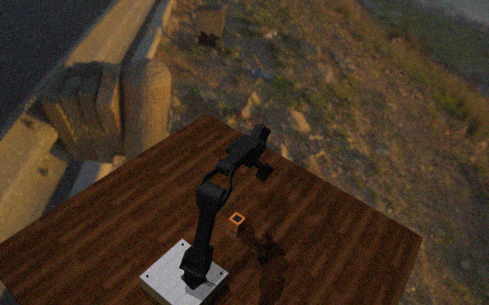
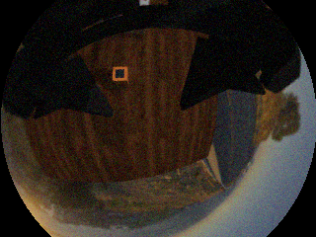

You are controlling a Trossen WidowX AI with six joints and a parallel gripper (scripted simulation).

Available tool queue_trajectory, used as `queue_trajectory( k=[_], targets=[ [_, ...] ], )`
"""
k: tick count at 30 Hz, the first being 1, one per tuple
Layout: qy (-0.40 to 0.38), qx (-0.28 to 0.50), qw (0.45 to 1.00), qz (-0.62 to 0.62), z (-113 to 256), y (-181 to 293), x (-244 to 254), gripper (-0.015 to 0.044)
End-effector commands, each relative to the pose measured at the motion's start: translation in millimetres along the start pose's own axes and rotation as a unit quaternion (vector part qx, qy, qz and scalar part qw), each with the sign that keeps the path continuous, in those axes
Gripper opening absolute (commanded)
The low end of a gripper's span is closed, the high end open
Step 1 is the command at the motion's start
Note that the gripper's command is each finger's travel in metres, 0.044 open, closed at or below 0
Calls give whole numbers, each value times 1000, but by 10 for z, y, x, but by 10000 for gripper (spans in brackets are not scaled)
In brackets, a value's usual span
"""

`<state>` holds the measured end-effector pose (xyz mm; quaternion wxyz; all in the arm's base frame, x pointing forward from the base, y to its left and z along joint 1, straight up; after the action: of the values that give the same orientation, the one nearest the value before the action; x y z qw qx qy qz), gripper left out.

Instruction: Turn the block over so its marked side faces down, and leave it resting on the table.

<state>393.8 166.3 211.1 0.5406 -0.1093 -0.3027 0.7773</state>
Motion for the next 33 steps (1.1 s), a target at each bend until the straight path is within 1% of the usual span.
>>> queue_trajectory(
  k=[1,5,7,15,16,19,24,27,33],
  targets=[
    [38,113,993,-4,-205,494,-199,440],
    [74,248,966,-3,-290,1075,-381,440],
    [83,291,953,-1,-284,1258,-433,440],
    [84,297,951,-1,-234,1360,-411,440],
    [84,297,951,-1,-258,1375,-416,440],
    [84,297,951,-1,-496,1543,-463,440],
    [84,297,951,-1,-534,1570,-470,440],
    [84,297,951,-1,-642,1642,-489,440],
    [84,297,951,-1,-676,1664,-496,440]
  ],
)
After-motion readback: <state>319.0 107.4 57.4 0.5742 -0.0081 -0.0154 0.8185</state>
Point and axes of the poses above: the point midway between the two fingers, 35 mm back from their tips, its own z axis back along the fingers, its own x axis across the jaws, y = z × x, the point moved 2 cm from there along z, back along the fingers, and after that the axes turned 11 degrees about z, right-handed, at the moved point
